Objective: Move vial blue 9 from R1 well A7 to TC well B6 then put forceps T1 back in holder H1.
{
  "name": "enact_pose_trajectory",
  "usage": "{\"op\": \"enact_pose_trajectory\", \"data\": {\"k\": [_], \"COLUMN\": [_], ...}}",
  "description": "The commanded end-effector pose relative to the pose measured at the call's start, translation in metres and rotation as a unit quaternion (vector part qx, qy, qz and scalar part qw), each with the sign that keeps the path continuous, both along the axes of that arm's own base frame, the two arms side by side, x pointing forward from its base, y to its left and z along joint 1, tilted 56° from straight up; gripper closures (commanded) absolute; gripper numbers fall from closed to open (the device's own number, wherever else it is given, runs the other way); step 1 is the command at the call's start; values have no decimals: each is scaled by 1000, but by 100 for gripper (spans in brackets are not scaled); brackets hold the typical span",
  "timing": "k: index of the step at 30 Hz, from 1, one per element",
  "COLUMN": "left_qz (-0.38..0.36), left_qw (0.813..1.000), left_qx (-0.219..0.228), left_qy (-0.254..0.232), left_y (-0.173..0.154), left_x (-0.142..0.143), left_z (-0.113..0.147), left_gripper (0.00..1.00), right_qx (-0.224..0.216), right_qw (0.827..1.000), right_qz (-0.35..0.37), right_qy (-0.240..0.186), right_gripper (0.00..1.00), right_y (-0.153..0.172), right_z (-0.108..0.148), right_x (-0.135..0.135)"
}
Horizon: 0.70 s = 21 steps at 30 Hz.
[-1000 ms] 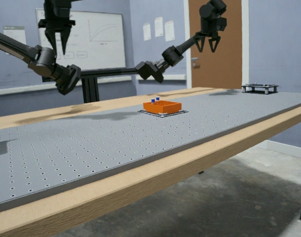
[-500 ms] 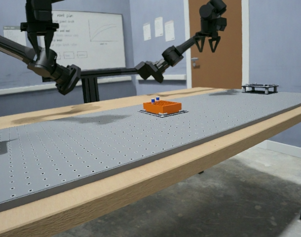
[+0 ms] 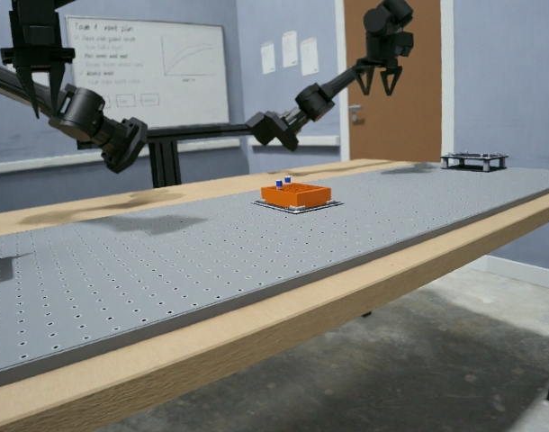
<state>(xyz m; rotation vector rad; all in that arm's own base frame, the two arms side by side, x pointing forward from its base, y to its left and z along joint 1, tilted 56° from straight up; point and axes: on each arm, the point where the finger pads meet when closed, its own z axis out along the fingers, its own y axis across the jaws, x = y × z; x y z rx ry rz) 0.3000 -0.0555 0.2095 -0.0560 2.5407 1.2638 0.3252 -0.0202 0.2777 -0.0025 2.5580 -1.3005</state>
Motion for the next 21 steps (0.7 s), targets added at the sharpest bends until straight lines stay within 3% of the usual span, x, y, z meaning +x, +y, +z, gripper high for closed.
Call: {"op": "enact_pose_trajectory", "data": {"k": [1, 11, 13, 14, 16, 21], "left_qz": [2, 2, 2, 2, 2, 2], "left_qw": [1000, 1000, 1000, 1000, 1000, 1000], "left_qx": [-3, -3, -3, -3, -3, -3], "left_qy": [-7, -7, -7, -7, -7, -7], "left_y": [-3, -3, -3, -3, -3, -3], "left_x": [4, 4, 4, 4, 4, 4], "left_z": [7, 7, 7, 7, 7, 7], "left_gripper": [0, 0, 0, 0, 0, 0], "right_qx": [6, 5, 5, -3, 3, 3], "right_qw": [1000, 1000, 1000, 1000, 1000, 1000], "right_qz": [9, 9, 9, 9, 9, 9], "right_qy": [-12, -12, -12, 19, -8, -14], "right_gripper": [77, 77, 77, 77, 77, 77], "right_y": [-9, -39, -39, -42, -47, -63], "right_z": [24, 52, 52, 32, 58, 75], "right_x": [11, 15, 15, 13, 19, 18]}}
